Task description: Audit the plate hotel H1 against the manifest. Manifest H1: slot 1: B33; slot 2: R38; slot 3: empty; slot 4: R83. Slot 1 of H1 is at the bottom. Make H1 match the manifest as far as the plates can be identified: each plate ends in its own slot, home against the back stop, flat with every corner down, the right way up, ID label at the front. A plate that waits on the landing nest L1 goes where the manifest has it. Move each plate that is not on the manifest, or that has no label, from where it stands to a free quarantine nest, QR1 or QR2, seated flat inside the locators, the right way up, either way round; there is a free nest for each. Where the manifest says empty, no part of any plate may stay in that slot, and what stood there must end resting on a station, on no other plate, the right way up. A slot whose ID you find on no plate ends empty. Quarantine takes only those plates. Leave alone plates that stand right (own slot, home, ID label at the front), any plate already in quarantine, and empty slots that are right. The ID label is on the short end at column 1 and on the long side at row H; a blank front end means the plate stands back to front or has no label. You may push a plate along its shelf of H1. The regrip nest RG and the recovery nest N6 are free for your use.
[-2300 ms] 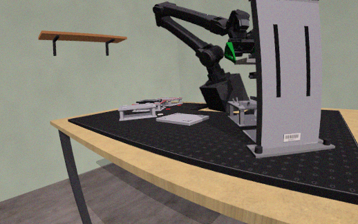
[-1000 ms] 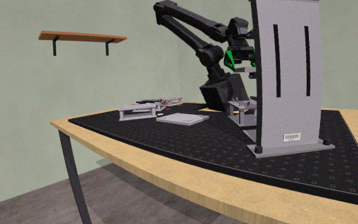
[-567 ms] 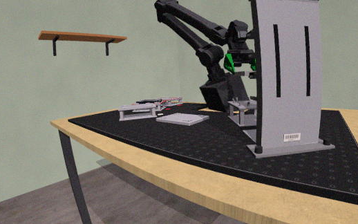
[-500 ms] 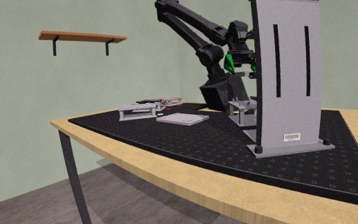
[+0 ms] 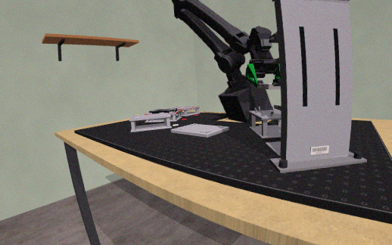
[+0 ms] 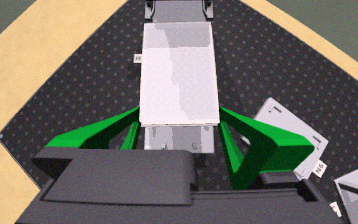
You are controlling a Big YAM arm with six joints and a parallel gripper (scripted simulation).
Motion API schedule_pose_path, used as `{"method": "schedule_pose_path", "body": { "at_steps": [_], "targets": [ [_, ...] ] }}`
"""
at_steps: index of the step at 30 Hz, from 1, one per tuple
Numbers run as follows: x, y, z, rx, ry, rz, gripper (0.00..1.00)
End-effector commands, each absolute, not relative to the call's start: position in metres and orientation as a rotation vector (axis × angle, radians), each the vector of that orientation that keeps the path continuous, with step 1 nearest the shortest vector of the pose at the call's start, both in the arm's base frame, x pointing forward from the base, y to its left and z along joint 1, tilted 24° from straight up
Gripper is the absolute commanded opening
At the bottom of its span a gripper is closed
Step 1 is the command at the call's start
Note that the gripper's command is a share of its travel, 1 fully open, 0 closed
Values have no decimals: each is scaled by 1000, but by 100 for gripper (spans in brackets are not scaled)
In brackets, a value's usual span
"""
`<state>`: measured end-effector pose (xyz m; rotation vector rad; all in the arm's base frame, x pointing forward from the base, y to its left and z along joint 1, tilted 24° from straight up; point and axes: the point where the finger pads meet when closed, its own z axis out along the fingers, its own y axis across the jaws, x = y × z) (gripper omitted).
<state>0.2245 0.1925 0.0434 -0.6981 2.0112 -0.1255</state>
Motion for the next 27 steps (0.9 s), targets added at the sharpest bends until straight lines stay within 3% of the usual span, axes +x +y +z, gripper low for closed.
{"method": "schedule_pose_path", "body": {
  "at_steps": [1,27],
  "targets": [
    [229,194,44,-692,1998,-123,86],
    [237,190,24,-690,1996,-121,86]
  ]
}}
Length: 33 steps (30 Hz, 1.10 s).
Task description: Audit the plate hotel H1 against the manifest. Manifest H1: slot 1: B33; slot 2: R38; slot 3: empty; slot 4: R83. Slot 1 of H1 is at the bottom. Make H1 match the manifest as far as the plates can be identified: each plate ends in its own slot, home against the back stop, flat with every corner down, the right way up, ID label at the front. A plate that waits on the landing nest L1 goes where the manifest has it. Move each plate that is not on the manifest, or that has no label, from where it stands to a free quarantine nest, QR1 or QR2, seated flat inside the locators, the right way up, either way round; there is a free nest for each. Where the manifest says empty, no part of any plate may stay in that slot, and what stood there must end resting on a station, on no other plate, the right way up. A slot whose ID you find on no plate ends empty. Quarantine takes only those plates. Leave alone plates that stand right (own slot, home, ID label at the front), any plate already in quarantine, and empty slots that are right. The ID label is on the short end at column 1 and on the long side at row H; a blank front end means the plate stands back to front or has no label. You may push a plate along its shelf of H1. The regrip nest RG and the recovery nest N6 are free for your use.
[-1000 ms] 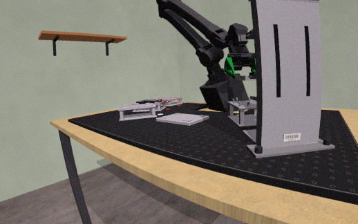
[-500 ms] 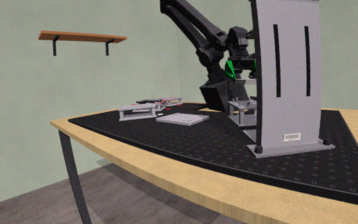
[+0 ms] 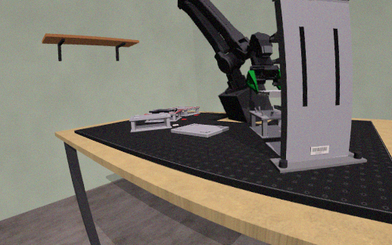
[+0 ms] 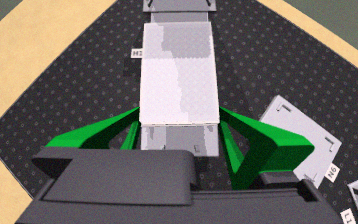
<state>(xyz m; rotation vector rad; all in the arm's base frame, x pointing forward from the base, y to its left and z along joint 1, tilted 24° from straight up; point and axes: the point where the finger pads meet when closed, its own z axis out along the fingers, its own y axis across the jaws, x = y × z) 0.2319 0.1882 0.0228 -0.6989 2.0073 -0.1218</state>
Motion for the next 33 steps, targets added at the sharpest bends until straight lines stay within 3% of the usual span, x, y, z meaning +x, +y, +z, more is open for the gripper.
{"method": "schedule_pose_path", "body": {
  "at_steps": [1,33],
  "targets": [
    [236,187,22,-693,1999,-125,86],
    [265,207,27,-681,1985,-112,86]
  ]
}}
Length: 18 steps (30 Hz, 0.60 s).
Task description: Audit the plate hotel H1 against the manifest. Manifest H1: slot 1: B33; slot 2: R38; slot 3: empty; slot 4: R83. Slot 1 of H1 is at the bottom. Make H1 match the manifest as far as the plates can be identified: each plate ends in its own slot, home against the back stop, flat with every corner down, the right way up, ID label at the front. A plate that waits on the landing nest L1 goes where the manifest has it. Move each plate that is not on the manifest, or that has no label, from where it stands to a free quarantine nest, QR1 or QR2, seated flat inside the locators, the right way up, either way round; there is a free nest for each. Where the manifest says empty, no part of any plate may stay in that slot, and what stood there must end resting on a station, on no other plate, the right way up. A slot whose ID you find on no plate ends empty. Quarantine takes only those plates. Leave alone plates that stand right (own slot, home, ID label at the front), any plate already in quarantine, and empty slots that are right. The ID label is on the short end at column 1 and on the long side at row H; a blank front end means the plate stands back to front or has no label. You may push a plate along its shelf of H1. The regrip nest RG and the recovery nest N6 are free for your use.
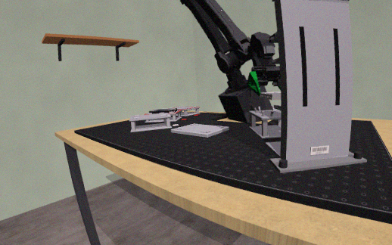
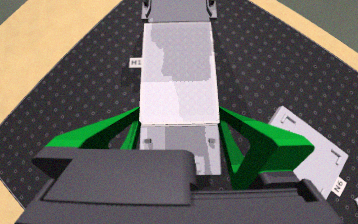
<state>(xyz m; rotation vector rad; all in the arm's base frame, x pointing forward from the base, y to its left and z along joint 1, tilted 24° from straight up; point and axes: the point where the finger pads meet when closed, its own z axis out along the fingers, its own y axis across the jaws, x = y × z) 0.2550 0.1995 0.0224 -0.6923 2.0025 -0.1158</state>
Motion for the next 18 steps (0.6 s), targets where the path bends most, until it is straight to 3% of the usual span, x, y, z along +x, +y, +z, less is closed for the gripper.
{"method": "schedule_pose_path", "body": {
  "at_steps": [1,18],
  "targets": [
    [269,212,31,-672,1977,-104,86],
    [283,219,33,-673,1976,-104,86]
  ]
}}
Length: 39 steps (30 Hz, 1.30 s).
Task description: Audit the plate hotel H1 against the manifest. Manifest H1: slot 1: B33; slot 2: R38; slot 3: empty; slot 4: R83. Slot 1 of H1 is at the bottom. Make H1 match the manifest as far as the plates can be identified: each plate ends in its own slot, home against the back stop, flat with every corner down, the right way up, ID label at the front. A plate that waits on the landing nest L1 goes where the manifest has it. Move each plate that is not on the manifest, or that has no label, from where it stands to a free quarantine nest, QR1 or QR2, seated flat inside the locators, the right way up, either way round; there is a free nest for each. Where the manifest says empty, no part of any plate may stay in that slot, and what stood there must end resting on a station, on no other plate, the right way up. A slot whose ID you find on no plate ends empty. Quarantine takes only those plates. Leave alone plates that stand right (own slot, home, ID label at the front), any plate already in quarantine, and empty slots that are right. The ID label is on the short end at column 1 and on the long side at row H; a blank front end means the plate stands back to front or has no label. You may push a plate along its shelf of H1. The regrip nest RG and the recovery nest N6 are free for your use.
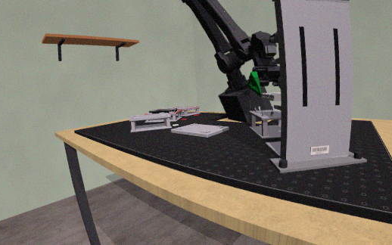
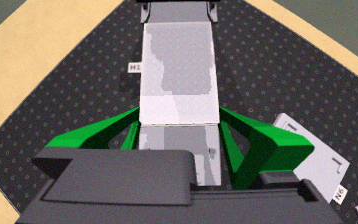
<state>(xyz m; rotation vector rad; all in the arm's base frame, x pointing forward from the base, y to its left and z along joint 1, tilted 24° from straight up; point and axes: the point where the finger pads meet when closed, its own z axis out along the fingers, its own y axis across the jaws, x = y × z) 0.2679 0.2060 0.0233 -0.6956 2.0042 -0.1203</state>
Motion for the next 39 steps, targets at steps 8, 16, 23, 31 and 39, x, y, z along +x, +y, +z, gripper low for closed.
{"method": "schedule_pose_path", "body": {
  "at_steps": [8,16,23,31,39],
  "targets": [
    [288,220,32,-677,1980,-110,86],
    [293,222,32,-678,1980,-112,86],
    [301,229,35,-675,1977,-108,86],
    [306,231,36,-673,1974,-107,86],
    [309,231,34,-677,1978,-111,86]
  ]
}}
